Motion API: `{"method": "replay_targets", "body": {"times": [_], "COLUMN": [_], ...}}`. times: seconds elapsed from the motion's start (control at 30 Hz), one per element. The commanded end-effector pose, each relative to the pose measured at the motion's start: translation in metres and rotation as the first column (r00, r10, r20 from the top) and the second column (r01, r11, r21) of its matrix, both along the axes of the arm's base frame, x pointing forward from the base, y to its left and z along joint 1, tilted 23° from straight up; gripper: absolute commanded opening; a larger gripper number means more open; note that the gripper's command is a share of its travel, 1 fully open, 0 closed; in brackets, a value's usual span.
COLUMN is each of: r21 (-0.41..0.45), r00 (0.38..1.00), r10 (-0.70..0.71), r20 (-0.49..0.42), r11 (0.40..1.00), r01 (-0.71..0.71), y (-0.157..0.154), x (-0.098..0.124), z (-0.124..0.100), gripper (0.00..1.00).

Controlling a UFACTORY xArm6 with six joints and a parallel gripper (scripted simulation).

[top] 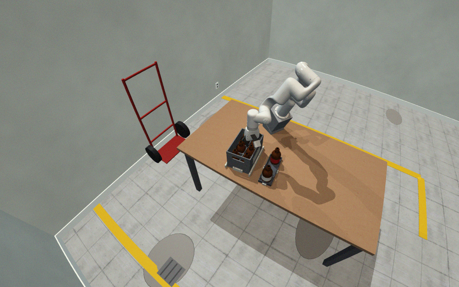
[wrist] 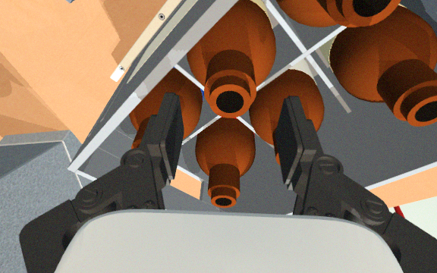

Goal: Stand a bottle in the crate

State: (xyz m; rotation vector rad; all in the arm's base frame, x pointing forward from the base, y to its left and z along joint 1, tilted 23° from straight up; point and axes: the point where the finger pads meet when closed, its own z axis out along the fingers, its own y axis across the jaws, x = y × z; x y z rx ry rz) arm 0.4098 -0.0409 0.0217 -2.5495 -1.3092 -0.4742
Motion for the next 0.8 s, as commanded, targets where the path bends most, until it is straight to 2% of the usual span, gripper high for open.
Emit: {"method": "replay_targets", "body": {"times": [0.0, 0.33, 0.77], "r21": [-0.001, -0.001, -0.001], "r00": [1.0, 1.0, 1.0], "r10": [-0.001, -0.001, -0.001], "r20": [0.003, 0.003, 0.003], "r11": [1.0, 1.0, 1.0], "r01": [0.001, 0.001, 0.001], "y": [-0.005, -0.013, -0.018], "x": [-0.001, -0.005, -0.008], "z": [0.012, 0.034, 0.048], "gripper": [0.65, 0.65, 0.65]}}
